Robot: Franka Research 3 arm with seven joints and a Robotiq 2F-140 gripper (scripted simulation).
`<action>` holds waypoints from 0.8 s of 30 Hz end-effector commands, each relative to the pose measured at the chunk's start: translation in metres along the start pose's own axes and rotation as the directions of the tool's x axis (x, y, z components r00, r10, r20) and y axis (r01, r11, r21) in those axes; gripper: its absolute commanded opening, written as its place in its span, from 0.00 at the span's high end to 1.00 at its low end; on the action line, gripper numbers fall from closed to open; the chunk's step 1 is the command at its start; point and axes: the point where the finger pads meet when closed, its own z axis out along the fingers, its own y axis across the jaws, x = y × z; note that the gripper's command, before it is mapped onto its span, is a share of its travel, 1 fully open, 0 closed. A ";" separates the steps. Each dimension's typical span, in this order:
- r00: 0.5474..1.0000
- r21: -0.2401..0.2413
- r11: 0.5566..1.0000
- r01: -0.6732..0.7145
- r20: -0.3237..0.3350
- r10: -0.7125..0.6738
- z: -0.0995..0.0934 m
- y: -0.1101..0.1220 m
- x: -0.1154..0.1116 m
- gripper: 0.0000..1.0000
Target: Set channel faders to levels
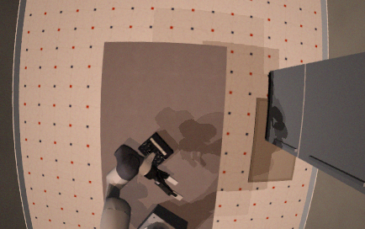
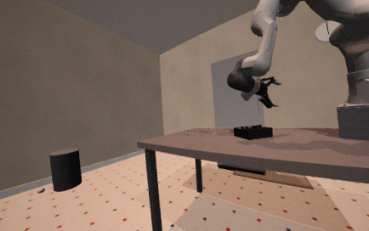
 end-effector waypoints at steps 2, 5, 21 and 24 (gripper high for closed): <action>1.000 0.000 1.000 0.000 0.000 0.000 0.000 0.000 0.000 0.00; 1.000 0.000 1.000 0.000 0.000 0.000 0.000 0.000 0.000 0.00; 0.999 0.091 0.996 -0.016 0.045 0.012 -0.003 -0.018 -0.011 0.00; 0.991 0.246 0.967 -0.068 0.129 0.037 -0.014 -0.048 -0.028 0.00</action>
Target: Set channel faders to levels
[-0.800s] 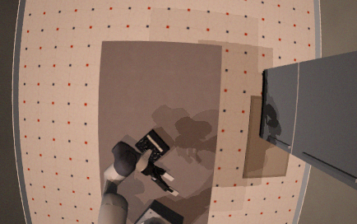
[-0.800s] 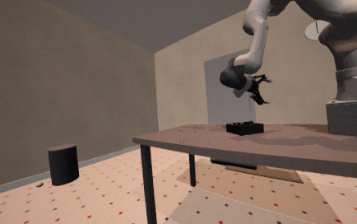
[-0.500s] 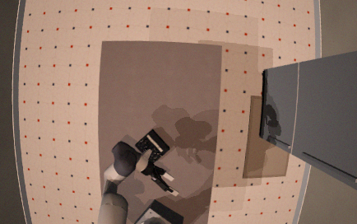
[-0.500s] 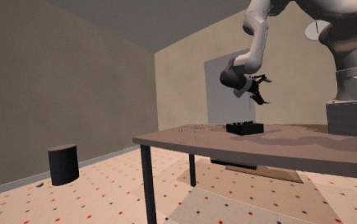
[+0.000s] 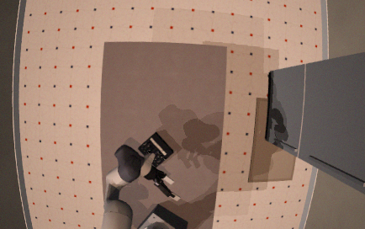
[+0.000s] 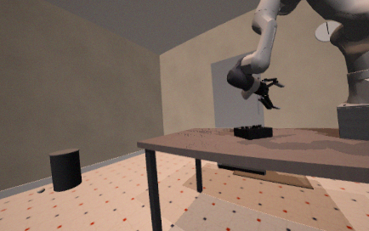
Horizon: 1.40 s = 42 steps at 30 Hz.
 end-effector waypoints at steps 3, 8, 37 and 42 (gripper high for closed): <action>0.993 0.246 0.966 -0.081 0.106 0.056 -0.015 -0.049 -0.021 0.00; 0.962 0.455 0.863 -0.220 0.248 0.114 -0.050 -0.087 -0.032 0.00; 0.679 0.642 0.223 -0.734 0.693 0.240 -0.174 -0.101 0.045 0.00; 0.679 0.642 0.223 -0.734 0.693 0.240 -0.174 -0.101 0.045 0.00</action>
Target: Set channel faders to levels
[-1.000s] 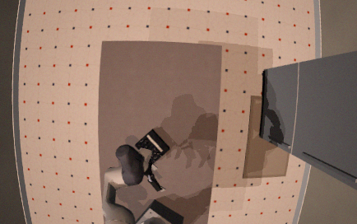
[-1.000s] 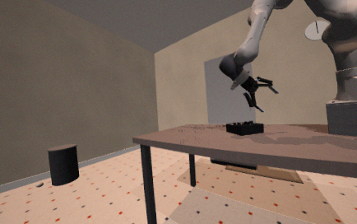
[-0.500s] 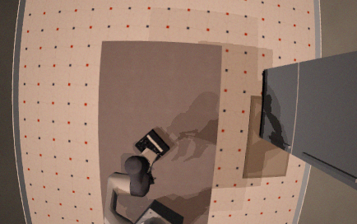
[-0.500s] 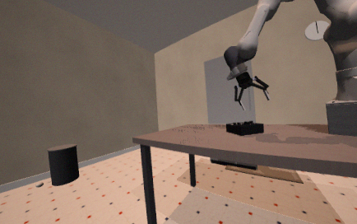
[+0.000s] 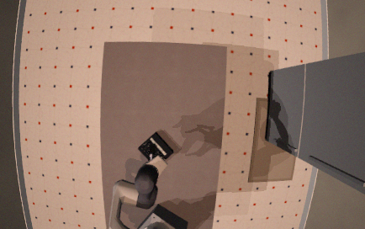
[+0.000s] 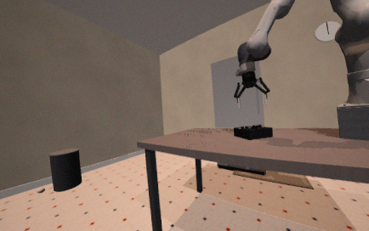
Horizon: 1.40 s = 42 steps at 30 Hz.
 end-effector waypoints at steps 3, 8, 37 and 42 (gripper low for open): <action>1.000 0.040 0.999 -0.021 0.001 0.021 -0.002 -0.010 0.000 0.00; 1.000 0.040 0.999 -0.021 0.001 0.021 -0.002 -0.010 0.000 0.00; 0.865 0.054 0.870 0.489 0.095 -0.492 0.054 0.023 -0.062 0.00; 0.840 0.069 0.846 0.529 0.102 -0.533 0.054 0.023 -0.062 0.00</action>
